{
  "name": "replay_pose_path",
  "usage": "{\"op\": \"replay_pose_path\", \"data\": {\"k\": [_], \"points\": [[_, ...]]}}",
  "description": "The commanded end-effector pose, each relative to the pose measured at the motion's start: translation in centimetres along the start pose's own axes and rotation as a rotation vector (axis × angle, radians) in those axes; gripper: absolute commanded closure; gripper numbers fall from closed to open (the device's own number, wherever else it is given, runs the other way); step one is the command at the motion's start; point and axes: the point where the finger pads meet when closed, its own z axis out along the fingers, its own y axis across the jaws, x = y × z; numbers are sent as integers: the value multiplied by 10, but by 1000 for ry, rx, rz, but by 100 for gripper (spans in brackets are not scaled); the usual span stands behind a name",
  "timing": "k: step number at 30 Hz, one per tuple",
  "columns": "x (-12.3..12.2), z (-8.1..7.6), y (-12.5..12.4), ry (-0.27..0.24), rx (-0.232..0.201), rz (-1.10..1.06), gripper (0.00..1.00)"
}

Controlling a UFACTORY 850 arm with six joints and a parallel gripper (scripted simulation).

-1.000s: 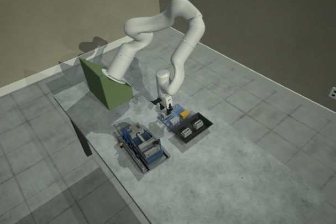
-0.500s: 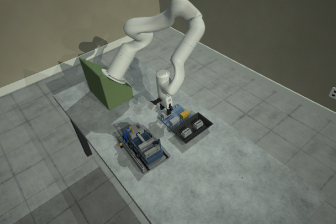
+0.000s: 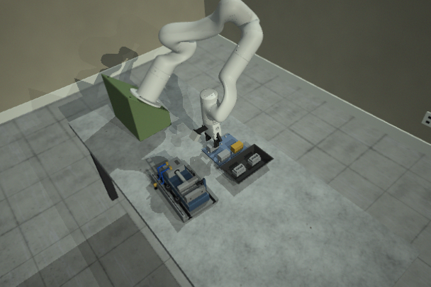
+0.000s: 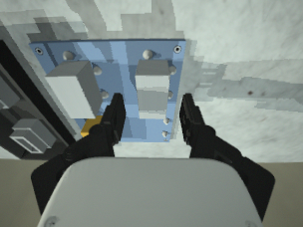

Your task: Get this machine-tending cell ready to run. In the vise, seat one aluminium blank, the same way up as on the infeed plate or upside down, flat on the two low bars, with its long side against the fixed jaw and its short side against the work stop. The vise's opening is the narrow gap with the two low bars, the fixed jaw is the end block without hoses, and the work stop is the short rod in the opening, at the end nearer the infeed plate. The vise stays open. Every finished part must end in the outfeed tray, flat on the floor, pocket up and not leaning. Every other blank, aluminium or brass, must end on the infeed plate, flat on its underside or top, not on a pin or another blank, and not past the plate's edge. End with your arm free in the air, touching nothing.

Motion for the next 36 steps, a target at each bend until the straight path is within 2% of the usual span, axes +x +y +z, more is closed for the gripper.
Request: {"op": "replay_pose_path", "data": {"k": [1, 36], "points": [[0, 0, -1, 0, 1, 0, 31], [0, 10, -1, 0, 1, 0, 31]]}}
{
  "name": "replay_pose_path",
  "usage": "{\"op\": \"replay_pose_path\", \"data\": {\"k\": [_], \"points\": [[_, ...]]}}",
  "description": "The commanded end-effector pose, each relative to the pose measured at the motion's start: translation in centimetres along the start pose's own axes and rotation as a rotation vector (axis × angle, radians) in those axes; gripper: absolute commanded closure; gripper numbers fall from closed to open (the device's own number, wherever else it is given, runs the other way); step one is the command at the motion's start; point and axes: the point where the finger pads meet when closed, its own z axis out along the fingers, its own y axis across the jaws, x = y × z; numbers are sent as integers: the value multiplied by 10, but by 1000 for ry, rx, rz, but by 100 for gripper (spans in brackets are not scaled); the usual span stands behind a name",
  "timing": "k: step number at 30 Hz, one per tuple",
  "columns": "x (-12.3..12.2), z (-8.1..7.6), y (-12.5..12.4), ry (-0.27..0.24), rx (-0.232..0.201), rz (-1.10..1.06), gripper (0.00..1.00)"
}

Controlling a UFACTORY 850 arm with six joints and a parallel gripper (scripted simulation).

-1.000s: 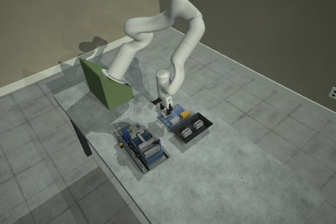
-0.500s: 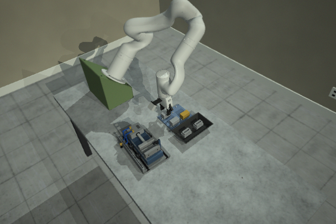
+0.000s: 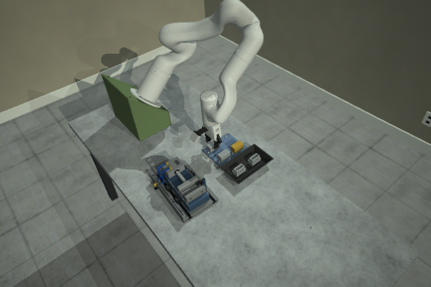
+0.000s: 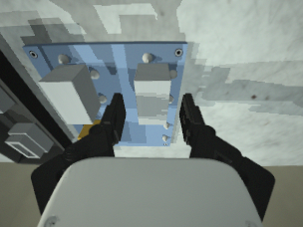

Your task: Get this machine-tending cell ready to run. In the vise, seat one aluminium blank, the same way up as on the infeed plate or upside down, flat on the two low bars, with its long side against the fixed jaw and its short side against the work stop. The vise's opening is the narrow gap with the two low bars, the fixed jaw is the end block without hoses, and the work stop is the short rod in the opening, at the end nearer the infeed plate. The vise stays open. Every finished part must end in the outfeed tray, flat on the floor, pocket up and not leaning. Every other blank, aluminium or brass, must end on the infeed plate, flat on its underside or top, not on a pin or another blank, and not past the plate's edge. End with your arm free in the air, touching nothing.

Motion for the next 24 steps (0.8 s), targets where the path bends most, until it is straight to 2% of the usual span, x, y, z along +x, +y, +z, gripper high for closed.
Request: {"op": "replay_pose_path", "data": {"k": [1, 24], "points": [[0, 1, -1, 0, 1, 0, 31], [0, 7, -1, 0, 1, 0, 31]]}}
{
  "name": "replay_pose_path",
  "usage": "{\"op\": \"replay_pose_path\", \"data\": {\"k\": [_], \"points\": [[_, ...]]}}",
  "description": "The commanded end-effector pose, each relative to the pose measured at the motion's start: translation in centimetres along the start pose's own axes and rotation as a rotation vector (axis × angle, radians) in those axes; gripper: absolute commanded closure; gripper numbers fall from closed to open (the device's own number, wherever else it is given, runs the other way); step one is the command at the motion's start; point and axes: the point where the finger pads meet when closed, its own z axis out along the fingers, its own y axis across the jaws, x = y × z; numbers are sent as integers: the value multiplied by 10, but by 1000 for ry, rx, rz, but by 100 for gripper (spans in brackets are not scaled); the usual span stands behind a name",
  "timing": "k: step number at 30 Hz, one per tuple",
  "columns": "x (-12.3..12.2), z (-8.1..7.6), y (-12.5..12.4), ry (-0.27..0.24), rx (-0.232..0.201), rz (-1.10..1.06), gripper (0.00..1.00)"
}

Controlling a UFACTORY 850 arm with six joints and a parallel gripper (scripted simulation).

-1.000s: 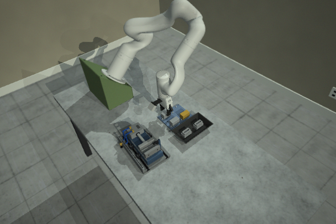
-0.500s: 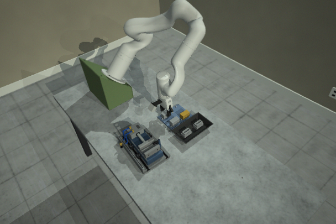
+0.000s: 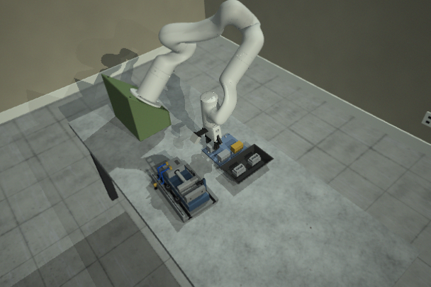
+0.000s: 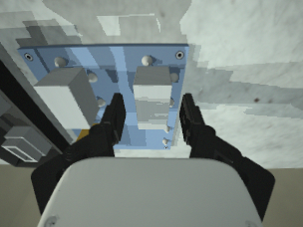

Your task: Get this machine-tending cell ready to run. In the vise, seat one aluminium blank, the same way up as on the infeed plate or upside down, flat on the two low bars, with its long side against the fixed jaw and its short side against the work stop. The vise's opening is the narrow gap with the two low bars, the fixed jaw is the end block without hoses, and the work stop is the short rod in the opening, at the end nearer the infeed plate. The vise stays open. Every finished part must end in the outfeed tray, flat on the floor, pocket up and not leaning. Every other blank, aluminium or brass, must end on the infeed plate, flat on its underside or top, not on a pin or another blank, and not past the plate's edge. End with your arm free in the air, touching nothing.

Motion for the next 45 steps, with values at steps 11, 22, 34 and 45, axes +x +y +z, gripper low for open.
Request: {"op": "replay_pose_path", "data": {"k": [11, 22, 34, 45], "points": [[0, 0, -1, 0, 1, 0, 31], [0, 0, -1, 0, 1, 0, 100], [0, 0, -1, 0, 1, 0, 100], [0, 0, -1, 0, 1, 0, 100]]}}
